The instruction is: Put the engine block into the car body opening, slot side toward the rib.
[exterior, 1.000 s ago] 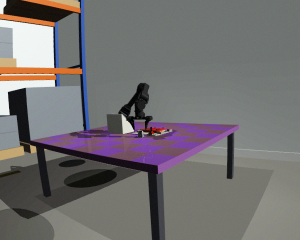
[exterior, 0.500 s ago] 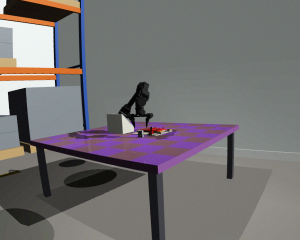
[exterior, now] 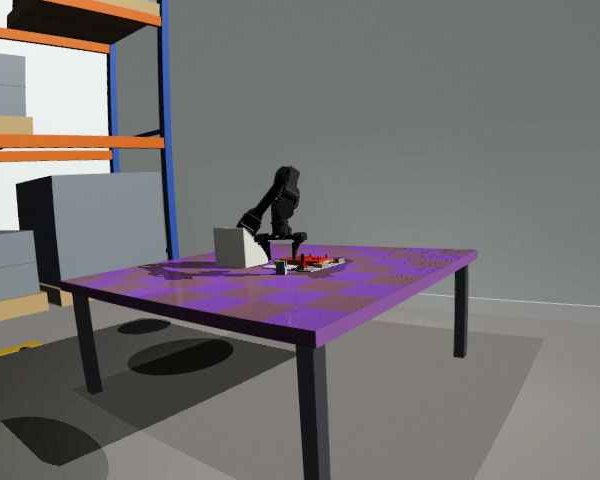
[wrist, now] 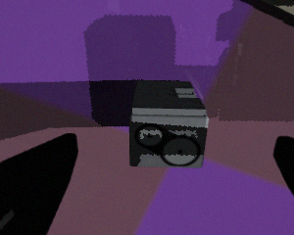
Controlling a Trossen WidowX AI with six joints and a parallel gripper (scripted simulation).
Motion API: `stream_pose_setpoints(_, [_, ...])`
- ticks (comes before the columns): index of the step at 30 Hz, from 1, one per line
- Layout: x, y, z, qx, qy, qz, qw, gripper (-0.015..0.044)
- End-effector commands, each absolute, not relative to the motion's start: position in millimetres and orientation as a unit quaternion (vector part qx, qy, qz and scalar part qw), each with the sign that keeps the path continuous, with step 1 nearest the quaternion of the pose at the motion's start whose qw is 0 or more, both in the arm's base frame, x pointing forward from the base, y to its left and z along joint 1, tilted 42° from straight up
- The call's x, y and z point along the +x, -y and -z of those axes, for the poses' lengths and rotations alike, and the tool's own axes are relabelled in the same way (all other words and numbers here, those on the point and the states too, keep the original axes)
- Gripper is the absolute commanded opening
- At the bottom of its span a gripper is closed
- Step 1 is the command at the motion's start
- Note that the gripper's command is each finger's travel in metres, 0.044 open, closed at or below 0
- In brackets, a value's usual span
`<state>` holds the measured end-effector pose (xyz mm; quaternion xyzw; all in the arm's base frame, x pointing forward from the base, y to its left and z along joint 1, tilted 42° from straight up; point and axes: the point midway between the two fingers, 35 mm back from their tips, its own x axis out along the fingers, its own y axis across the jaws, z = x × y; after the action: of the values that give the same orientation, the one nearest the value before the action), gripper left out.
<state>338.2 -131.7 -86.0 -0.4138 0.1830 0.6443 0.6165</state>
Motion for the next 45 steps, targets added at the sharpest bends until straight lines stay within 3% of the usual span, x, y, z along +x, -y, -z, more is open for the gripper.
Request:
stream_pose_setpoints(1, [336.6,126.6,93.1,-0.407,-0.184,-0.646,0.619,0.044])
stream_pose_setpoints(22, [338.6,105.6,115.9,-0.407,-0.183,-0.646,0.62,0.044])
stream_pose_setpoints(33, [338.6,105.6,115.9,-0.407,-0.183,-0.646,0.62,0.0151])
stream_pose_setpoints(40, [338.6,105.6,115.9,-0.407,-0.183,-0.646,0.62,0.0105])
stream_pose_setpoints(44, [339.0,109.0,112.8,-0.407,-0.184,-0.646,0.619,0.0])
stream_pose_setpoints(45, [339.3,111.3,110.8,-0.407,-0.184,-0.646,0.619,0.0])
